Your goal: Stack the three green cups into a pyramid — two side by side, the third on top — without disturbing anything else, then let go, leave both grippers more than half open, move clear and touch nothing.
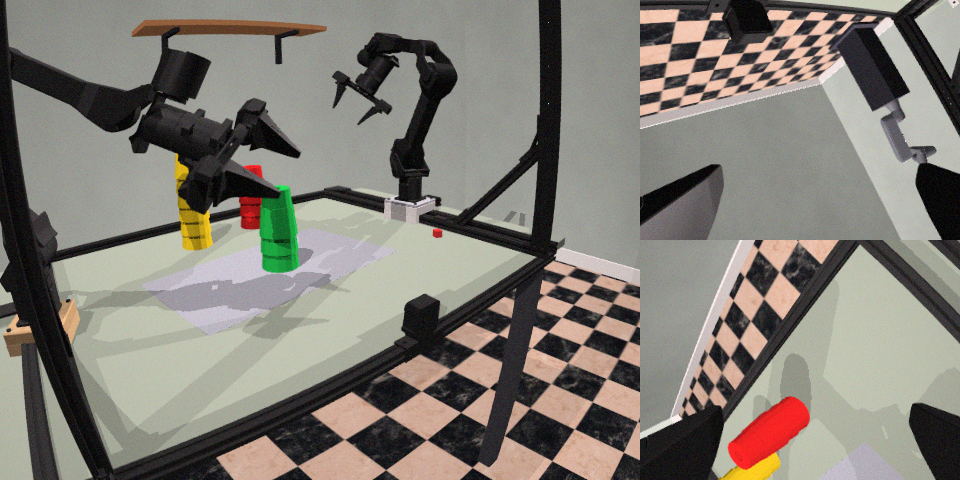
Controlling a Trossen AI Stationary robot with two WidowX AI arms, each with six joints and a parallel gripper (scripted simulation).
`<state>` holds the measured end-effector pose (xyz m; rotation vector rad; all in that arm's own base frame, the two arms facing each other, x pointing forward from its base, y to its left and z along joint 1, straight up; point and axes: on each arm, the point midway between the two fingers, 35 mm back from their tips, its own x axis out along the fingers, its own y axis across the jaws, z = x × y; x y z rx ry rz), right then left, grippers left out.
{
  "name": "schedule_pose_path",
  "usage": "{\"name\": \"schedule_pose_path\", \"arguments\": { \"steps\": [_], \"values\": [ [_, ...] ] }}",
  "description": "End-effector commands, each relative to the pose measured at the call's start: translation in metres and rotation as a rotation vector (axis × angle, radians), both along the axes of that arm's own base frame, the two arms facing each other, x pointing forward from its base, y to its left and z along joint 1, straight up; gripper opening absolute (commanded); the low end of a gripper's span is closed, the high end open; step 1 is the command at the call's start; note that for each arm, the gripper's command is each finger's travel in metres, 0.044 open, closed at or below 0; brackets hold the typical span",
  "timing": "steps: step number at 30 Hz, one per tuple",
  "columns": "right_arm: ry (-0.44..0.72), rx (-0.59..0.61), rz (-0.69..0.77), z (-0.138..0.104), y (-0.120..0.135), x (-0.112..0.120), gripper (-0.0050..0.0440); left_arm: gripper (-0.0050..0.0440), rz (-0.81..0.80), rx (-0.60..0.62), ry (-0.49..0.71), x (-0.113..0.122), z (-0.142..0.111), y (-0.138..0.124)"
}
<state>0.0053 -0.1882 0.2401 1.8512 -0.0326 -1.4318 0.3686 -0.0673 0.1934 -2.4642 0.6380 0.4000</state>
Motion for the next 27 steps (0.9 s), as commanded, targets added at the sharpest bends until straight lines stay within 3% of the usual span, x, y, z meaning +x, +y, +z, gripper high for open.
{"name": "schedule_pose_path", "arguments": {
  "steps": [1,17,19,27],
  "values": [
    [0.0,0.0,0.0,0.0,0.0,0.0,0.04,0.04,0.0,0.0,0.0,0.0,0.0,0.0],
    [0.0,0.0,0.0,0.0,0.0,0.0,0.04,0.04,0.0,0.0,0.0,0.0,0.0,0.0],
    [0.0,0.0,0.0,0.0,0.0,0.0,0.044,0.0352,0.0,0.0,0.0,0.0,0.0,0.0],
    [0.013,-0.001,0.039,0.0004,-0.0034,0.0035,0.044,0.016,-0.011,0.037,-0.022,-0.0015,0.0046,0.0012]
  ]
}}
